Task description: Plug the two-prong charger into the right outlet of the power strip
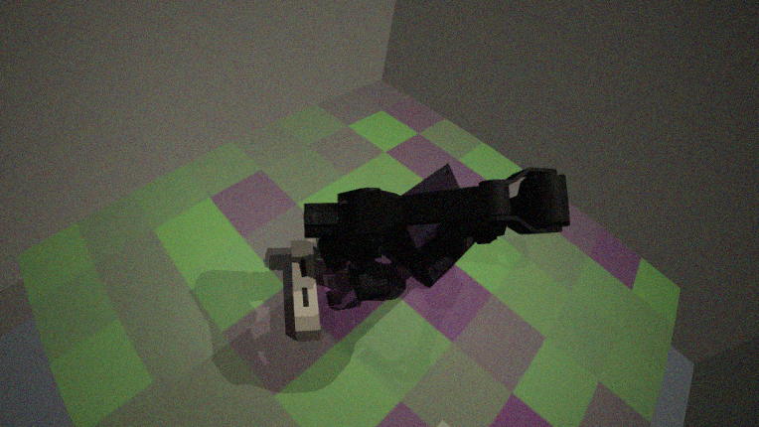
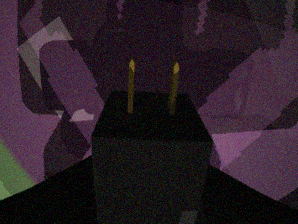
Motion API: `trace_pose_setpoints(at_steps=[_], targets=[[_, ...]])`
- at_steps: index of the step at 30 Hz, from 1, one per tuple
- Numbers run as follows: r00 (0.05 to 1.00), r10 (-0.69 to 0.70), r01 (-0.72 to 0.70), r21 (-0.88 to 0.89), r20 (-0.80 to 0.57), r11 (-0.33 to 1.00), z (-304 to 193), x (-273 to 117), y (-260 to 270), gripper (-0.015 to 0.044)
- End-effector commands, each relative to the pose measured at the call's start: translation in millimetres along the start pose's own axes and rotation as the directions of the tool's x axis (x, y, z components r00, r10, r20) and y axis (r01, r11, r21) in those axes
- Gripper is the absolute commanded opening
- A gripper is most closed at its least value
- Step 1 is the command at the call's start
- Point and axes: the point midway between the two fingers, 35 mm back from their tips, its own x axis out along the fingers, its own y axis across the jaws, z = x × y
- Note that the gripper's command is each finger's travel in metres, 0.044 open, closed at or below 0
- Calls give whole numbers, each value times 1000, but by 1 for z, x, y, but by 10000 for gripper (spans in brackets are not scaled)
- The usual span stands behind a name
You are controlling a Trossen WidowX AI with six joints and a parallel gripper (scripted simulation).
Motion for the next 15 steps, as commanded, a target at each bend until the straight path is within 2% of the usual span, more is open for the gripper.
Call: trace_pose_setpoints(at_steps=[1, 15], targets=[[1000, -2, 2, 17, -8, 1000, 4, 1, -2, 0], [1000, -1, 1, 40, -8, 999, 19, 0, -5, 0]])
